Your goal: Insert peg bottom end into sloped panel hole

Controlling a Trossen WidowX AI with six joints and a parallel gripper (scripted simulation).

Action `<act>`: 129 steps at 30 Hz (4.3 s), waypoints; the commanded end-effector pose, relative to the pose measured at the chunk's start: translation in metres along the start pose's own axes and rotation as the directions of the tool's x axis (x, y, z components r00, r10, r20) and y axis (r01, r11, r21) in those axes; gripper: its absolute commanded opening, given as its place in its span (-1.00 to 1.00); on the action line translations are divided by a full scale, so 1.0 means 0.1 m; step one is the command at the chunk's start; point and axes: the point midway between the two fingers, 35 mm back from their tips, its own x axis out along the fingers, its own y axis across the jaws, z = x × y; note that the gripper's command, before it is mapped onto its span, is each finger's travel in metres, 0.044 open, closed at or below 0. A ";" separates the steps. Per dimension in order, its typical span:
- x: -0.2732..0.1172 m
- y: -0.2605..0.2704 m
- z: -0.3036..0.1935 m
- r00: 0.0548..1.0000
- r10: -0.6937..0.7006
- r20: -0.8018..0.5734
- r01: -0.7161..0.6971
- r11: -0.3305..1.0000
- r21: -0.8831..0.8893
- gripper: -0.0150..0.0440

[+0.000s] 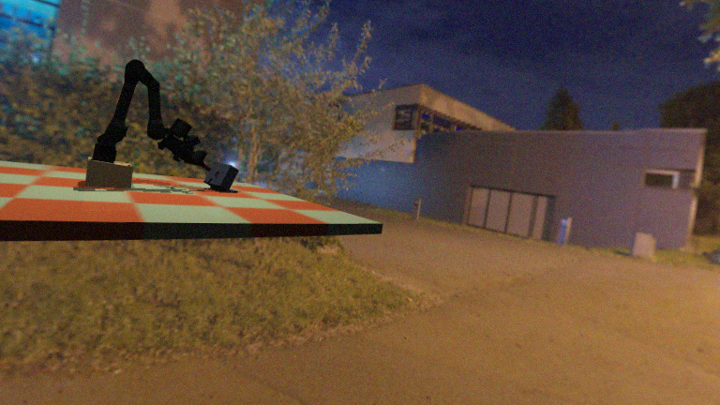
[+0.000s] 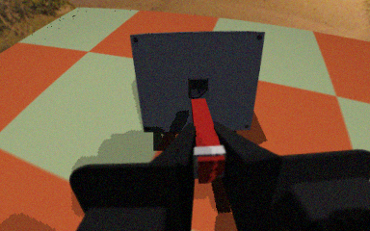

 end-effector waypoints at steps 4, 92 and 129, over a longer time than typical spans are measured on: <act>0.05 -0.02 0.03 1.000 -0.007 0.015 0.007 1.000 0.011 -0.49; 0.34 -0.02 0.05 1.000 -0.006 0.024 0.006 1.000 0.025 -0.49; 0.39 -0.03 0.06 1.000 -0.006 0.024 0.006 1.000 0.025 -0.49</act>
